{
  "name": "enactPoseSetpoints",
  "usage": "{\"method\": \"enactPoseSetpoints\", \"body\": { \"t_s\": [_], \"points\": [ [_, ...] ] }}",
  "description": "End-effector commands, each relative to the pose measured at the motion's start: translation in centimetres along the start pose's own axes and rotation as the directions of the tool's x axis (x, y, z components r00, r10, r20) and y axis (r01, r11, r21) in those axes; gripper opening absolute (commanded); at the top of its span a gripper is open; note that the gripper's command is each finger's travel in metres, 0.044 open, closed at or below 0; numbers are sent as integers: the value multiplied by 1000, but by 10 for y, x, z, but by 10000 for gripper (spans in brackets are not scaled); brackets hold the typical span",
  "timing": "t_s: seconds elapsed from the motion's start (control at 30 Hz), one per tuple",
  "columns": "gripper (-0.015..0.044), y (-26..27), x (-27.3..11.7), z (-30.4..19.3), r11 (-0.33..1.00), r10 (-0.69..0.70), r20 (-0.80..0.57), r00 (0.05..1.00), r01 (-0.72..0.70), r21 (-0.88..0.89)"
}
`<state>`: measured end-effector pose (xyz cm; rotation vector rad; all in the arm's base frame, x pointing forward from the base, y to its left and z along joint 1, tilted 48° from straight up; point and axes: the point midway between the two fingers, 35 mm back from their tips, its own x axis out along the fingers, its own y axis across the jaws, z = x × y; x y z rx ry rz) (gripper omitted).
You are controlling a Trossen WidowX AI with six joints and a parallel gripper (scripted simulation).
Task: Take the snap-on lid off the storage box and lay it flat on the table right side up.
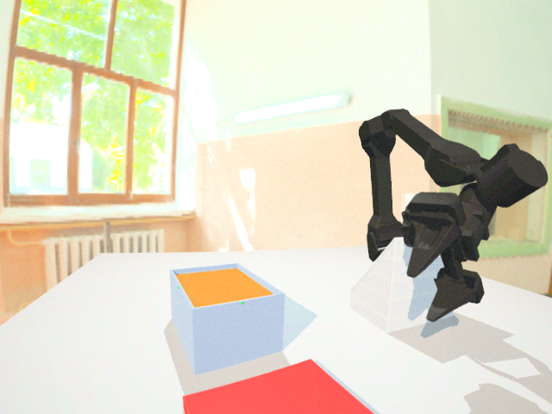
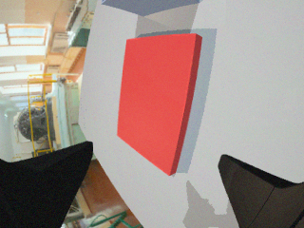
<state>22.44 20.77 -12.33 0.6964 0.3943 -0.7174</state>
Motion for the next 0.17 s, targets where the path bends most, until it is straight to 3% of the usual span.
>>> {"method": "enactPoseSetpoints", "body": {
  "t_s": [0.0,0.13],
  "points": [
    [440,-2,0,1,1000,-5,-1,1000,5,-5],
    [440,-2,0,1,1000,-5,-1,1000,5,-5]
  ]
}}
